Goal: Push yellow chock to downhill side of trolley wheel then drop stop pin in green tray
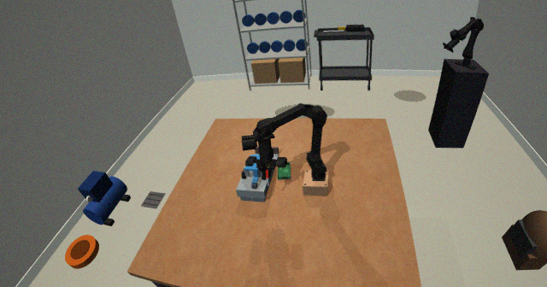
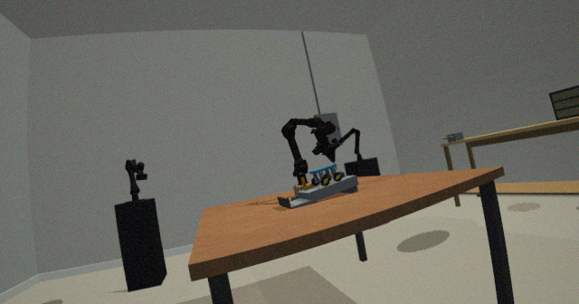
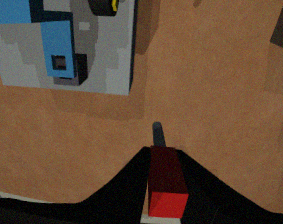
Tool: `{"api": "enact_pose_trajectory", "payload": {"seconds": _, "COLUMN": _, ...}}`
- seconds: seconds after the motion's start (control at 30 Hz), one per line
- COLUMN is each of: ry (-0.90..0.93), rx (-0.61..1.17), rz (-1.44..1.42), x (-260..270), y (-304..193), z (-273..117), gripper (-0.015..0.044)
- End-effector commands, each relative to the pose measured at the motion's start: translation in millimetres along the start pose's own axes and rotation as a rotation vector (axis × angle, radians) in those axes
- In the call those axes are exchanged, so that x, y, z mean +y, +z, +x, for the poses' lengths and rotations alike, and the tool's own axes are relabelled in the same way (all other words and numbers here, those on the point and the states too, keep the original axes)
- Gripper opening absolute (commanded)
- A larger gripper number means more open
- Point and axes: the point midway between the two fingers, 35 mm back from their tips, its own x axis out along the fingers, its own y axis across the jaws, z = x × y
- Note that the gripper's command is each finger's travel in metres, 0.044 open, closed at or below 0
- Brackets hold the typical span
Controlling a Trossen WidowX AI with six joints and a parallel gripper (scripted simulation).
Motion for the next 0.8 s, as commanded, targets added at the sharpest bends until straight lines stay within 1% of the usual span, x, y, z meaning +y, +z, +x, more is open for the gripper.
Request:
{"api": "enact_pose_trajectory", "payload": {"seconds": 0.0, "ry": 0.002, "rx": -0.004, "rz": 0.0, "x": -0.4, "y": 7.6, "z": -0.6, "gripper": 0.0}}
{"api": "enact_pose_trajectory", "payload": {"seconds": 0.77, "ry": 0.003, "rx": -0.013, "rz": 0.0, "x": 3.8, "y": 95.9, "z": -12.8, "gripper": 0.0}}
